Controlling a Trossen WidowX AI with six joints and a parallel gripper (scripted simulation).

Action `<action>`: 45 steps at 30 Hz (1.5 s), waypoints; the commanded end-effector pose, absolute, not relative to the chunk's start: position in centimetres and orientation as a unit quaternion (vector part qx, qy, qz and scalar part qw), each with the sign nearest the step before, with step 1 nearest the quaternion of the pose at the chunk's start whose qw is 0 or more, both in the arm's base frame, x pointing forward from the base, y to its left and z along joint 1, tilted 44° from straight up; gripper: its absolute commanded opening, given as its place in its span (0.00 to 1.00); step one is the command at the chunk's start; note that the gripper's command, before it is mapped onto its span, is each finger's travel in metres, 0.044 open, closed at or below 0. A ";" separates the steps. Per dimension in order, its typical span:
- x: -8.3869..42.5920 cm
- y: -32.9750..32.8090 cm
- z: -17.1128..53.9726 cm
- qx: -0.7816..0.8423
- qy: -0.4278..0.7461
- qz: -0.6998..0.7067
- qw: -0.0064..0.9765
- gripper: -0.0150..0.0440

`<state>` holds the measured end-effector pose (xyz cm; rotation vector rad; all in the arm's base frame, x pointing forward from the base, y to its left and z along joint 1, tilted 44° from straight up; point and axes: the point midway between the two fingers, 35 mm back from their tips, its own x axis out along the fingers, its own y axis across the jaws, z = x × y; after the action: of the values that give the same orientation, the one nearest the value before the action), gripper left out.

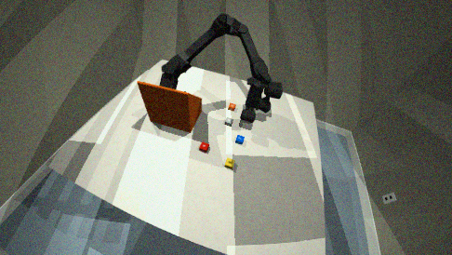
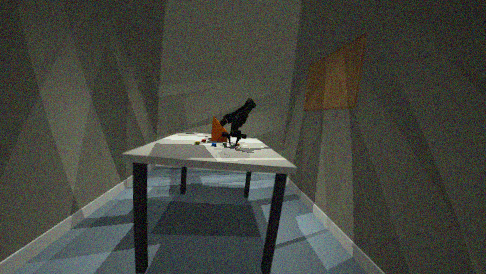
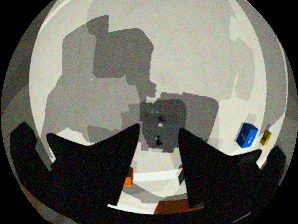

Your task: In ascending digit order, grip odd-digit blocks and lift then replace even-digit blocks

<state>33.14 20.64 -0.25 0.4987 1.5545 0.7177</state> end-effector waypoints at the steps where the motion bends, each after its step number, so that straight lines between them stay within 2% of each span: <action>1: 33.1 20.7 -0.3 0.220 0.679 0.312 0.628 0.46; 19: 33.1 20.7 -0.3 0.220 0.679 0.312 0.628 0.46; 30: 33.1 20.7 -0.3 0.220 0.679 0.312 0.628 0.93; 40: 33.6 18.1 2.3 0.219 0.679 0.311 0.628 0.93; 45: 34.5 13.5 7.1 0.218 0.679 0.310 0.629 0.71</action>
<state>33.62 16.77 3.56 0.4965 1.5799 0.7102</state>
